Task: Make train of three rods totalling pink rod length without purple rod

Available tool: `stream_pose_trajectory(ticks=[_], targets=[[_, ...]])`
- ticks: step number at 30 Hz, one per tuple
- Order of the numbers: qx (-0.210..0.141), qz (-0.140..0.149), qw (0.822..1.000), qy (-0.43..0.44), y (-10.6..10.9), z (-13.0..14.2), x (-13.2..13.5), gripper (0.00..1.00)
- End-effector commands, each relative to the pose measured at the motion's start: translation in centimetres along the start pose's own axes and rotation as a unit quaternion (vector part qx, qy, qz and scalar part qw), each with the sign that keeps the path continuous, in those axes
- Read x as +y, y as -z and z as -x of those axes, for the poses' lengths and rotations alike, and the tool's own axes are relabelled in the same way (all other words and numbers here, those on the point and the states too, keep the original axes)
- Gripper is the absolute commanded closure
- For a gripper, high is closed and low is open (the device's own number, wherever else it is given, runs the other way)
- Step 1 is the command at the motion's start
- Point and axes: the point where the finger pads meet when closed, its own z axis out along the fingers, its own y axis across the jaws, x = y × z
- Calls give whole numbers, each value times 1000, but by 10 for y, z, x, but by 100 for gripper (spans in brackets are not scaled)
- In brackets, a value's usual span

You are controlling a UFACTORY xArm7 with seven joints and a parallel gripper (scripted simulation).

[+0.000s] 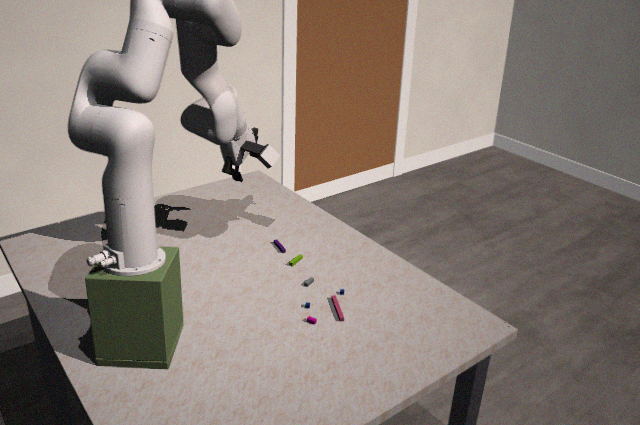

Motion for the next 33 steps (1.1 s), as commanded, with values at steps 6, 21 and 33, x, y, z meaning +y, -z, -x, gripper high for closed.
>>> stream_pose_trajectory(ticks=[6, 21, 33], targets=[[26, 25, 997, -61, -6, -68, 13, 0], [42, 43, 993, -105, -8, -113, 28, 0], [50, 51, 989, -126, -8, -134, 37, 0]])
